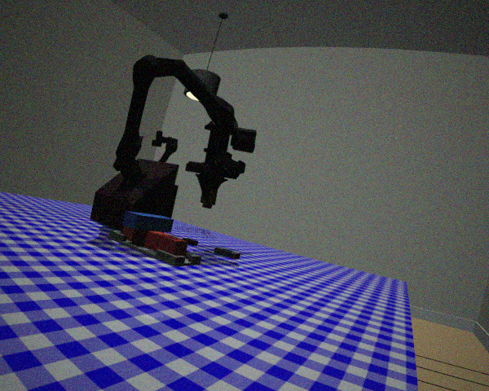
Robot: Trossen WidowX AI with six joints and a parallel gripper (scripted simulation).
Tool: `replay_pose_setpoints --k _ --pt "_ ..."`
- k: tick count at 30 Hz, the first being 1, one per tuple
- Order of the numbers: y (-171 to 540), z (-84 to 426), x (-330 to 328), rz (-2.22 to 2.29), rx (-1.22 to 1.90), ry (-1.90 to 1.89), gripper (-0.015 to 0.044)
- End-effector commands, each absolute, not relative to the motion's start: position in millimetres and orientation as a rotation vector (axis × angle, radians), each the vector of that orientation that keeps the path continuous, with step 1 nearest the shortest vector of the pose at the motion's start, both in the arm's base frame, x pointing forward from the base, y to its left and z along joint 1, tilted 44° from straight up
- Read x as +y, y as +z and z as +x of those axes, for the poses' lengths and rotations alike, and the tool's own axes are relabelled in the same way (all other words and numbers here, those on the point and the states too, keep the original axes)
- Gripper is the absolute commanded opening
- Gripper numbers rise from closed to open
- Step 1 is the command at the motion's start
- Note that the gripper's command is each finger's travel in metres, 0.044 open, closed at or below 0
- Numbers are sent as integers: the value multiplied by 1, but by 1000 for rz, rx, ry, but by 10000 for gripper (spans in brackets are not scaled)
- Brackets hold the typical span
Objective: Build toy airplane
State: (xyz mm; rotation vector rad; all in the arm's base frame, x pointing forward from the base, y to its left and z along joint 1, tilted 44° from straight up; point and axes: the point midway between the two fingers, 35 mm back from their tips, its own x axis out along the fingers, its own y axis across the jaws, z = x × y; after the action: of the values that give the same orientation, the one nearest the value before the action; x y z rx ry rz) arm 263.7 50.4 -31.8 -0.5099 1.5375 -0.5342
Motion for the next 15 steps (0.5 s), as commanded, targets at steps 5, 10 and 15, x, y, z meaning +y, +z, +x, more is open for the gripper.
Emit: replay_pose_setpoints --k 5,10,15 --pt "-22 277 34 -510 1527 -530 0" --pt "-16 283 24 -510 1522 -532 0" --pt "-10 290 13 -506 1513 -538 0"
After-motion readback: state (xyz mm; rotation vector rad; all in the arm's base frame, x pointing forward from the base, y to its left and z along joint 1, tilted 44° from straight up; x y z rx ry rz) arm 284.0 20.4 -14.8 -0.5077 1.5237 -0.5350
